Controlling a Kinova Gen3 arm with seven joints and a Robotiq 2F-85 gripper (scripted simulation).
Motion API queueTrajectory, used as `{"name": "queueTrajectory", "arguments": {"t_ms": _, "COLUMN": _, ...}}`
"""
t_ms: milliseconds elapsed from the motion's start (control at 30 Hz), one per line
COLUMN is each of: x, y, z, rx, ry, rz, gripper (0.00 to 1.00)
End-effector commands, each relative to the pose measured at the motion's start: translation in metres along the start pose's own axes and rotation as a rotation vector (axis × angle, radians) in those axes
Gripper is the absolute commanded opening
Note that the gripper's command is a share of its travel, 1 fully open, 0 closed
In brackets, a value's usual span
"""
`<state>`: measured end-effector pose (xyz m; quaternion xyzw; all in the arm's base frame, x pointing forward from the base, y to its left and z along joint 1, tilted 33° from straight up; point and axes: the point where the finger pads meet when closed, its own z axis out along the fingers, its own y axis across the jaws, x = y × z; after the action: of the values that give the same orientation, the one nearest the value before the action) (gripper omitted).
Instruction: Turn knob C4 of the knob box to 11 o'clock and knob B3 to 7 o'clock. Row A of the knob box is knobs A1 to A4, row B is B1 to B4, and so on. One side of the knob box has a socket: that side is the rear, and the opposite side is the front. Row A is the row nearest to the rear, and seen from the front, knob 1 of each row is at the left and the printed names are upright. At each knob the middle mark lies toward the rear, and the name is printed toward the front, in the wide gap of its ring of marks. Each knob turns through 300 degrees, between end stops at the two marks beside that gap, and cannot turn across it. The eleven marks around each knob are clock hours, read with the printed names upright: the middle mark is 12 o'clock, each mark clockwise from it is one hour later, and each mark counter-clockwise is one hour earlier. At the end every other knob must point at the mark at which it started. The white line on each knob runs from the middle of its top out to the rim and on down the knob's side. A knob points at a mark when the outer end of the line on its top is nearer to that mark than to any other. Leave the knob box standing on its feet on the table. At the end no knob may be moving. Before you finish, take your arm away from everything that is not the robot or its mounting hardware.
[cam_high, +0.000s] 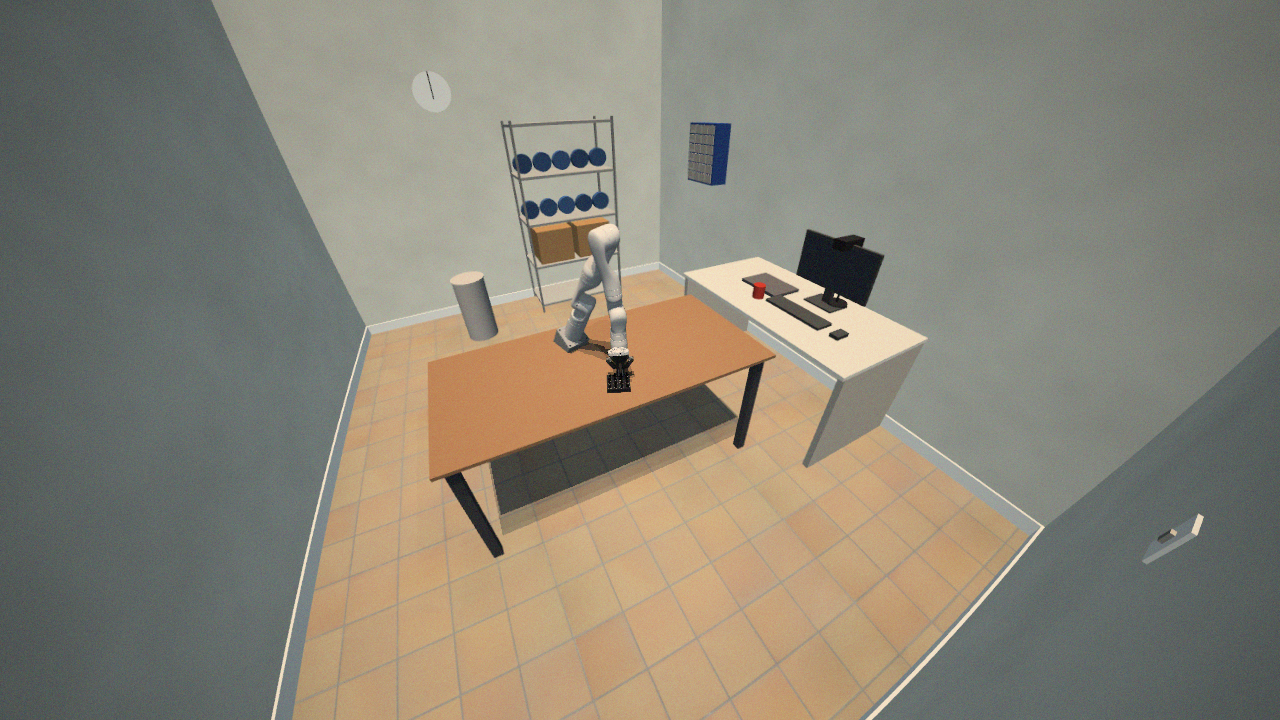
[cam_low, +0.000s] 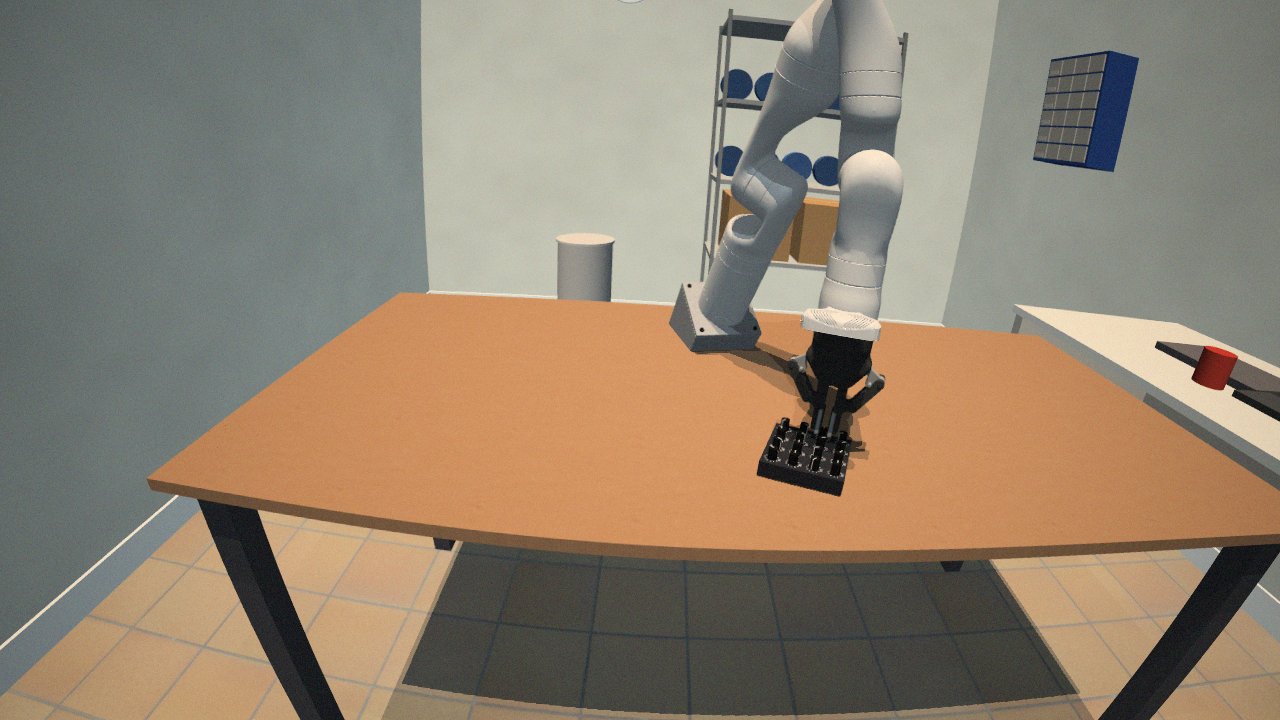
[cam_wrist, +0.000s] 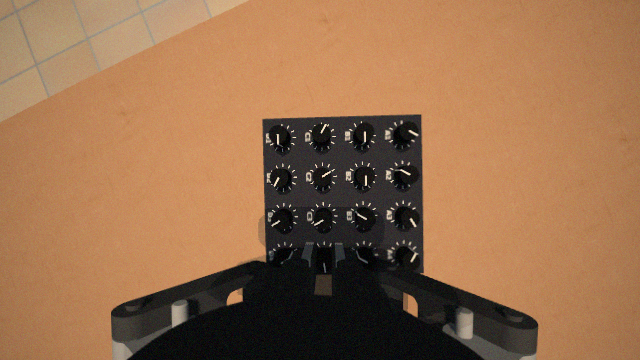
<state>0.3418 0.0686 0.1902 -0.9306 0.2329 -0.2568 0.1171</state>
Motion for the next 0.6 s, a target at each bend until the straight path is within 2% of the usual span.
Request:
{"name": "queueTrajectory", "arguments": {"t_ms": 0, "x": -0.0017, "y": -0.0003, "z": 0.0004, "rx": 0.002, "ry": -0.004, "rz": -0.005, "gripper": 0.08}}
{"name": "queueTrajectory", "arguments": {"t_ms": 567, "x": -0.0017, "y": -0.0003, "z": 0.0004, "rx": 0.002, "ry": -0.004, "rz": -0.068, "gripper": 0.08}}
